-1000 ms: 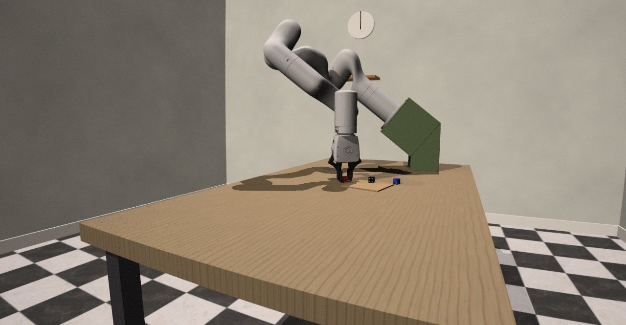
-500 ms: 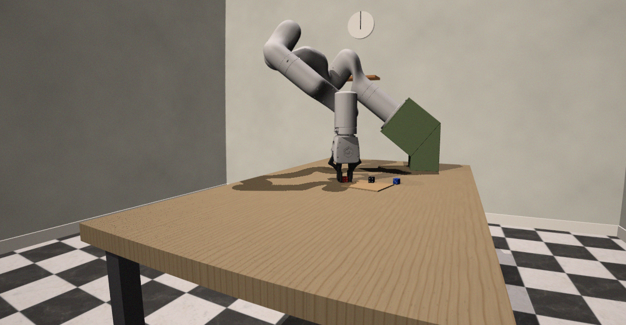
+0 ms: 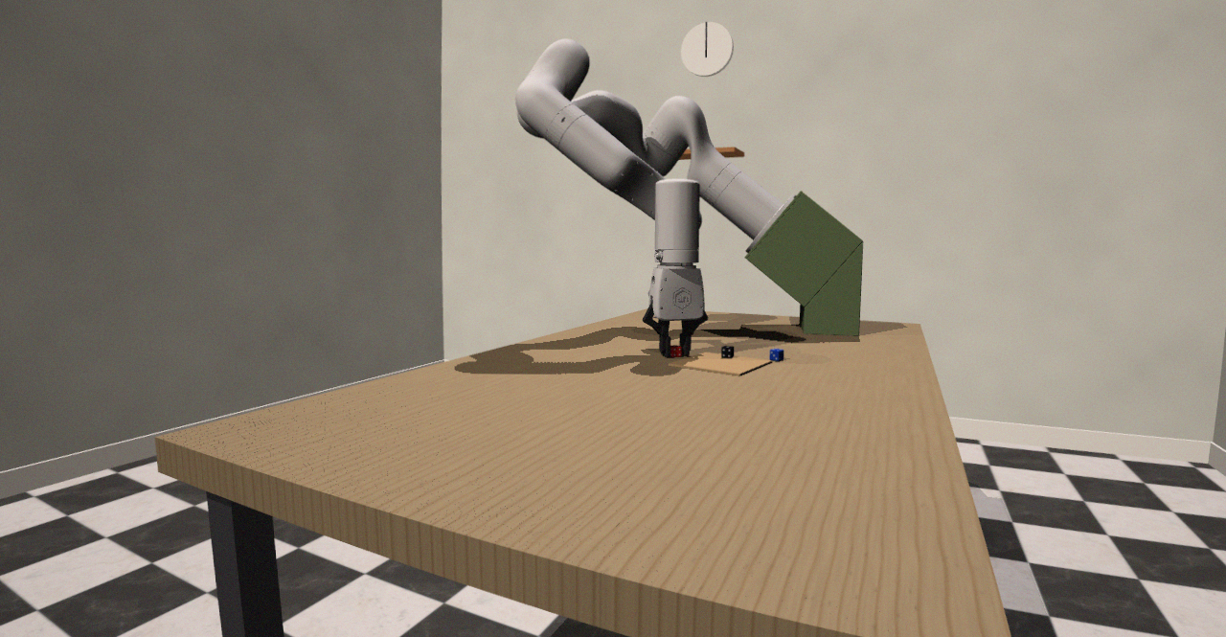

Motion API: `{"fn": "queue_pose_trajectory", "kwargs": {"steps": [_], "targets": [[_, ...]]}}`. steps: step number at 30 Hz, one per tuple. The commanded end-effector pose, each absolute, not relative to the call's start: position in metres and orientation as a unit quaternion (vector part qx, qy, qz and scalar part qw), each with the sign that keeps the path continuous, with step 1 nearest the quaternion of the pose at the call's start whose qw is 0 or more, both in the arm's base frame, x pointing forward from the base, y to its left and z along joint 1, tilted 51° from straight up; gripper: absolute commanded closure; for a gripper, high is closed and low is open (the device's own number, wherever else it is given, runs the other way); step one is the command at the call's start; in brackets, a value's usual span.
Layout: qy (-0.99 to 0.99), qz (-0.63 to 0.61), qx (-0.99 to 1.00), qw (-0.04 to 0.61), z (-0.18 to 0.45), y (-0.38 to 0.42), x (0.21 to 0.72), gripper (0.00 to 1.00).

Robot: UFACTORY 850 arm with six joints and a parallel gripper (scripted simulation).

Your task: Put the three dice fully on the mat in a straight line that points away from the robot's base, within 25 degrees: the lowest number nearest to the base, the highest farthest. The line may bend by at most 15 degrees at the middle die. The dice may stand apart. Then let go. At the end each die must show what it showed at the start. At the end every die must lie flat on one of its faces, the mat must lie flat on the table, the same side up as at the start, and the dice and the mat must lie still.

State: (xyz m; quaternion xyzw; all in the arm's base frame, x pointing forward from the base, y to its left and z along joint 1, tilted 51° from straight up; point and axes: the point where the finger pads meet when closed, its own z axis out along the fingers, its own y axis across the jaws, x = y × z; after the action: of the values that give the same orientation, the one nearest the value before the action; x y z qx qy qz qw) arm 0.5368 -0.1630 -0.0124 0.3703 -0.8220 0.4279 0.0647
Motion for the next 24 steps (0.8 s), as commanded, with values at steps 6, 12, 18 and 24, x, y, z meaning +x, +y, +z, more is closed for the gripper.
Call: {"fn": "queue_pose_trajectory", "kwargs": {"steps": [6, 12, 18, 24], "targets": [[-0.822, 0.428, 0.370, 0.064, -0.0121, -0.1625, 0.5372, 0.64], [-0.822, 0.428, 0.370, 0.064, -0.0121, -0.1625, 0.5372, 0.85], [-0.822, 0.428, 0.370, 0.064, -0.0121, -0.1625, 0.5372, 0.85], [-0.822, 0.428, 0.370, 0.064, -0.0121, -0.1625, 0.5372, 0.85]]}}
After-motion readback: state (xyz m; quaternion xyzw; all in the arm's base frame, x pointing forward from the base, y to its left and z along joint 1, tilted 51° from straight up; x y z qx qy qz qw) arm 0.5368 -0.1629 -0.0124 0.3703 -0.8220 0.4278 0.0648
